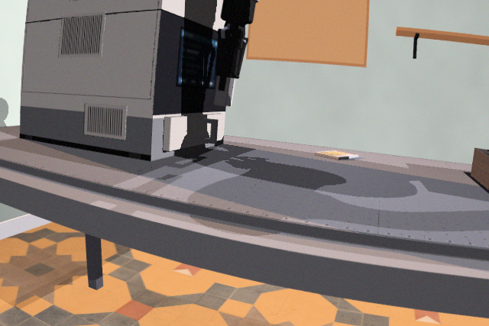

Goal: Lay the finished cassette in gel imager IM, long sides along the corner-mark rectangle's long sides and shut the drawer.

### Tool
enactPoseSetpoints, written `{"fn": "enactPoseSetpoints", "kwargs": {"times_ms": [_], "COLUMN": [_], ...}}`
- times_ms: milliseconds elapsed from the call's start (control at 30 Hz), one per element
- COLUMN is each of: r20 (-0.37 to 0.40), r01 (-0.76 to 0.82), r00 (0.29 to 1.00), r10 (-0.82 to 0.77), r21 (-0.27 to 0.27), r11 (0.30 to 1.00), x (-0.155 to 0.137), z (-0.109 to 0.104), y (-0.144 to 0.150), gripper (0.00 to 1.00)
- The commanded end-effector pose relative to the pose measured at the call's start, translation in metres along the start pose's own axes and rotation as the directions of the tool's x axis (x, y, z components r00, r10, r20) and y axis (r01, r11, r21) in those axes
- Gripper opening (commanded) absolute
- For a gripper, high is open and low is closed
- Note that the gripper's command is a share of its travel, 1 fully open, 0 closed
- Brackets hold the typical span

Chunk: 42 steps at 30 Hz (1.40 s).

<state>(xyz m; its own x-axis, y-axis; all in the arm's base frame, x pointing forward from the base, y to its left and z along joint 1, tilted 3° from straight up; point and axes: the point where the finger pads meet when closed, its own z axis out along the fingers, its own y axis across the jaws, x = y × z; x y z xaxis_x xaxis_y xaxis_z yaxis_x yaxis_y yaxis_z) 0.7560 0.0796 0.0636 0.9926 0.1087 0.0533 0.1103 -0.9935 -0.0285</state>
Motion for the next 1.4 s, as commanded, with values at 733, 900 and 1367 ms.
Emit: {"fn": "enactPoseSetpoints", "kwargs": {"times_ms": [733, 900, 1367], "r20": [0.0, 0.0, 0.0], "r01": [0.0, 0.0, 0.0], "r00": [1.0, 1.0, 1.0], "r10": [0.0, 0.0, 0.0], "r21": [0.0, 0.0, 0.0], "r11": [1.0, 1.0, 1.0], "x": [0.012, 0.012, 0.012], "z": [0.012, 0.018, 0.034], "y": [0.0, 0.0, 0.0], "gripper": [0.24, 0.24, 0.24]}}
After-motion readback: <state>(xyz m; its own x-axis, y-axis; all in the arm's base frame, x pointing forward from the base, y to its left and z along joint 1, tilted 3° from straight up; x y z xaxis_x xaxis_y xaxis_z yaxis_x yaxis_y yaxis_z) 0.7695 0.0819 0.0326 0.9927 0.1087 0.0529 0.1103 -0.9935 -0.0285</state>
